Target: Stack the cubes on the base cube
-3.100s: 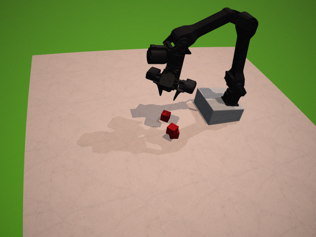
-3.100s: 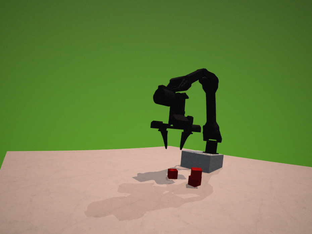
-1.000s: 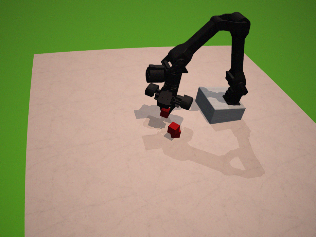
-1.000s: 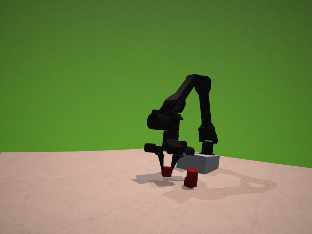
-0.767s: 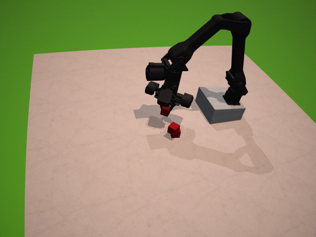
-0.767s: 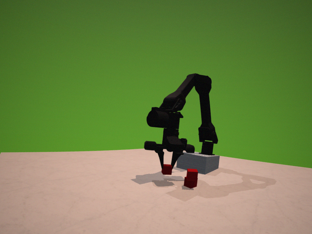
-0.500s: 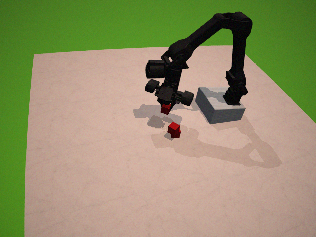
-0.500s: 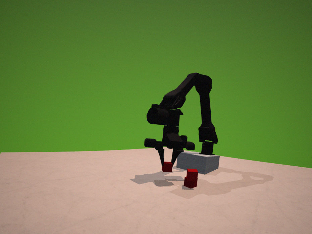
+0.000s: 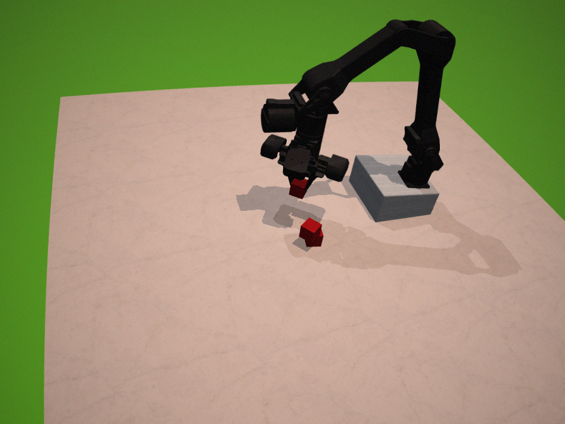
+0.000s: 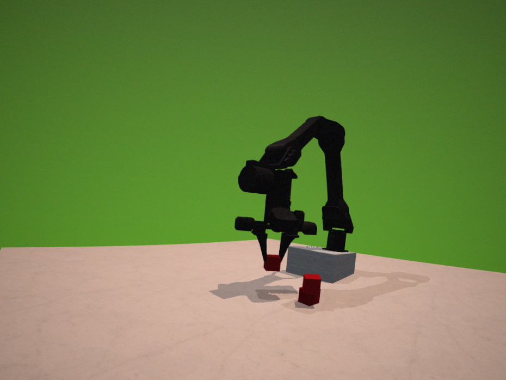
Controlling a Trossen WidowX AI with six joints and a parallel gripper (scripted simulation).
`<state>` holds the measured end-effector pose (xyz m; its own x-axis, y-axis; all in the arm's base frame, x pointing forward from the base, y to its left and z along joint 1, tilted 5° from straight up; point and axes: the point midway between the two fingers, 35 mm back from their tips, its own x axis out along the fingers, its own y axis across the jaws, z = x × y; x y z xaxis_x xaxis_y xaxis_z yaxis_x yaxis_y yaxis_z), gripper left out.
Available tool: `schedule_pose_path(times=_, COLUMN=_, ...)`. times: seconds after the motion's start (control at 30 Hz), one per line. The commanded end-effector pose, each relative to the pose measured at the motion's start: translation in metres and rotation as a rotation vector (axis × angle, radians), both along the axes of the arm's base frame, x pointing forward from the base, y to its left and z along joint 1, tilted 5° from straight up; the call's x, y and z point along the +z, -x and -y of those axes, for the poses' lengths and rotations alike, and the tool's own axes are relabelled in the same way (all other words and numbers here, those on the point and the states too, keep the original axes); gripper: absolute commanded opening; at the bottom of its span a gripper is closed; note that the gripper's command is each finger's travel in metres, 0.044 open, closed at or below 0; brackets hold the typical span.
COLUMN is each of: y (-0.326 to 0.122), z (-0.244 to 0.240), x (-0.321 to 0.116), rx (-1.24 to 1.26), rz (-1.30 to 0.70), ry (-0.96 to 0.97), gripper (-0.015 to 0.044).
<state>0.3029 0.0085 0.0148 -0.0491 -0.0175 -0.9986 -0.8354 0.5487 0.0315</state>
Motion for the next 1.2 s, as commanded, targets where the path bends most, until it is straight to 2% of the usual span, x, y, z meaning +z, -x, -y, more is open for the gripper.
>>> schedule_pose_path(times=0.0, y=-0.004, z=-0.001, x=0.01, rx=0.001, rz=0.018, ry=-0.005, gripper=0.0105)
schedule_pose_path(times=1.17, y=0.003, z=-0.003, x=0.054, rx=-0.009, rz=-0.007, ry=-0.012, gripper=0.0105)
